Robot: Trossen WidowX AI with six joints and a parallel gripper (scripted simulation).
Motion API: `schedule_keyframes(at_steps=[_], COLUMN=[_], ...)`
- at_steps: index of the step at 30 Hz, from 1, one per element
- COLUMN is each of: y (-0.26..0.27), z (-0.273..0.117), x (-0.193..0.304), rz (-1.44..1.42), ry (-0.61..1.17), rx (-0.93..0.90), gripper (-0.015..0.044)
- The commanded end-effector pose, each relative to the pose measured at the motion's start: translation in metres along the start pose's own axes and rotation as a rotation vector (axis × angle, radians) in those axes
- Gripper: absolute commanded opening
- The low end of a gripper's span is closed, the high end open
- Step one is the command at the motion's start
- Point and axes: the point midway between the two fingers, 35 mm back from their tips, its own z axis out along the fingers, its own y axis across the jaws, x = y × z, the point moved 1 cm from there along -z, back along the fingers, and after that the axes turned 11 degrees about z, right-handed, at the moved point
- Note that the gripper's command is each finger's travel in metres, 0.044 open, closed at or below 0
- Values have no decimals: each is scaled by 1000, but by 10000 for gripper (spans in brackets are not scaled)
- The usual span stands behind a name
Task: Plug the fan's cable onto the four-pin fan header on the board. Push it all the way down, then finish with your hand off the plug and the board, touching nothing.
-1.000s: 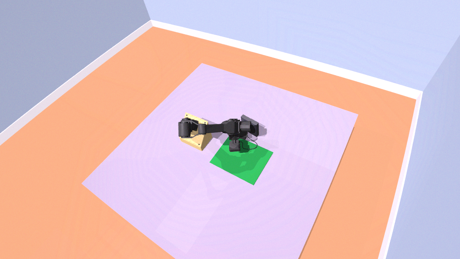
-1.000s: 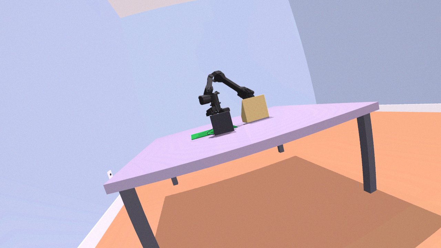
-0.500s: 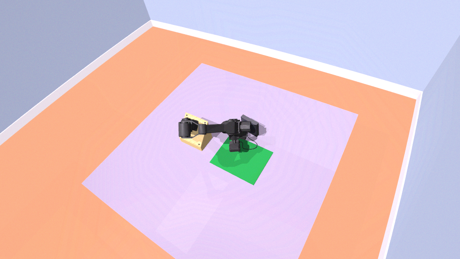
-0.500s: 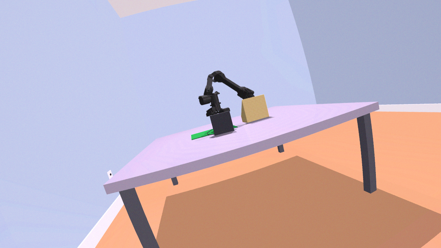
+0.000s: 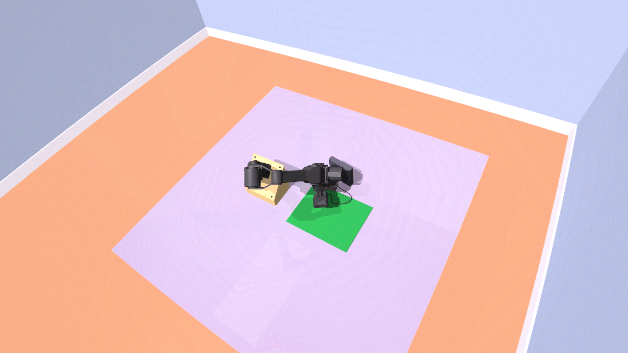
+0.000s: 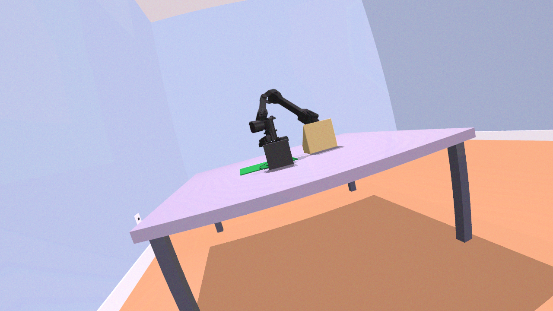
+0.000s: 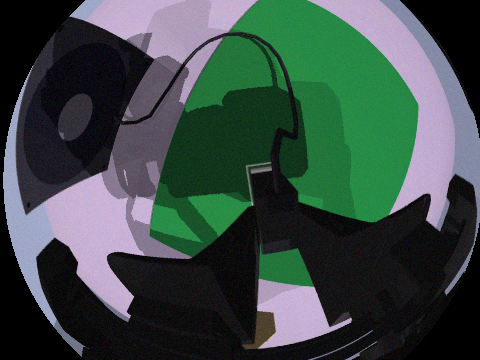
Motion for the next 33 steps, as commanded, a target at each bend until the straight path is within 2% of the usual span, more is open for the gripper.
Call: schedule_keyframes(at_steps=[1,16,26,29,33], y=[0,0,1,1,1], z=[4,12,9,6,-43], x=[1,1,0,0,-1], rz=[-6,-6,0,-1,-5], ry=[4,4,-1,-1,3], rx=[4,4,-1,-1,1], gripper=[0,0,260,260,260])
